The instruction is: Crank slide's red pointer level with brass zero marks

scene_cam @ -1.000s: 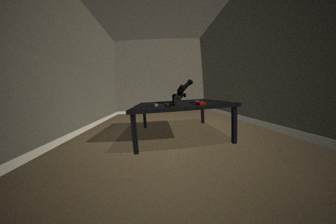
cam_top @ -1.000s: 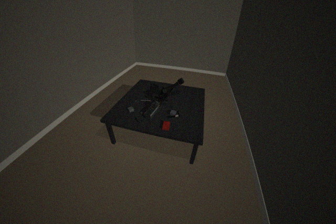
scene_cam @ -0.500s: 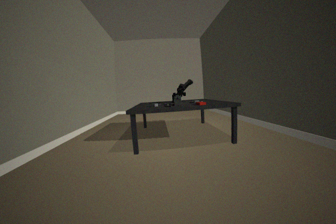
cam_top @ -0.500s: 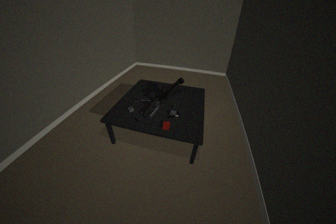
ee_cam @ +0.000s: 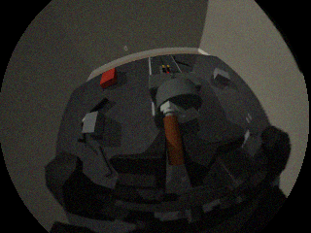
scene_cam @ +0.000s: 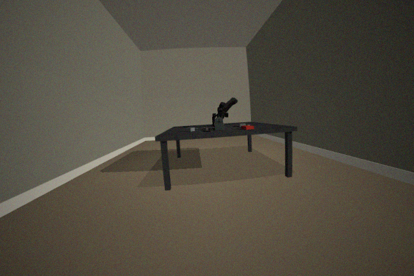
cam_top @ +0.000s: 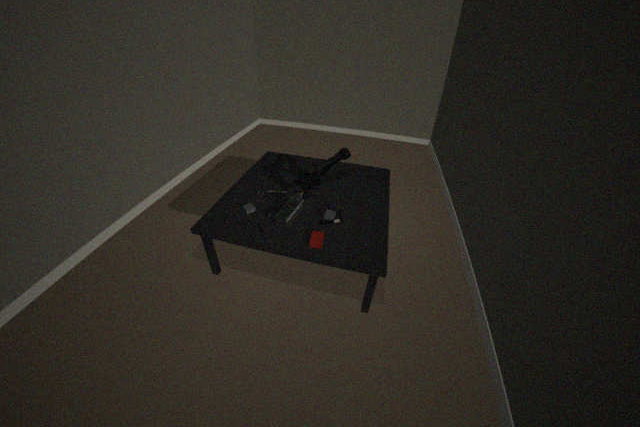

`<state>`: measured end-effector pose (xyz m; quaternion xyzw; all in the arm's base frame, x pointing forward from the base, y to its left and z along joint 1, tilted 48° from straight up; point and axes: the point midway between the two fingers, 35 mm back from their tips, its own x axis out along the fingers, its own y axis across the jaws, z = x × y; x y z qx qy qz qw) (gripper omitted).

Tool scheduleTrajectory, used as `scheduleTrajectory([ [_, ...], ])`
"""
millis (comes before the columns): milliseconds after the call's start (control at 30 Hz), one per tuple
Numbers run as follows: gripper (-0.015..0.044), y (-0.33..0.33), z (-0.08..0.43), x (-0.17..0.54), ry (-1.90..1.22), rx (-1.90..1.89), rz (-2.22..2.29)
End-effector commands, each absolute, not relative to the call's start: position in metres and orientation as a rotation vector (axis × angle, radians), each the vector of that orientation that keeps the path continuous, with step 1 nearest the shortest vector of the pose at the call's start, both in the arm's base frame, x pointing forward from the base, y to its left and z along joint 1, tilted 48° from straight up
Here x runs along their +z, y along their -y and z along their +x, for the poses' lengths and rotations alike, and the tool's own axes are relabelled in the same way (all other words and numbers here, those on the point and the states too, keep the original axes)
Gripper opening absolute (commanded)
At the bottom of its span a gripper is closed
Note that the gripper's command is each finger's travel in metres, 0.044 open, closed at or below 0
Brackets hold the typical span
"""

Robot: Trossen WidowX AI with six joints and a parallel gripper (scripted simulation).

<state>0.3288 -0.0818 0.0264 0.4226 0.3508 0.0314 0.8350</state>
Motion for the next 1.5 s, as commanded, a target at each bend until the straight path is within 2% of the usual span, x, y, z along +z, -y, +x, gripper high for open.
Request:
scheduleTrajectory([
  [0, 0.0, 0.091, 0.326, 0.026, -0.734, 0.052, 0.899],
  [1467, 0.0, 0.105, 0.32, 0.013, -0.734, 0.051, 0.897],
])
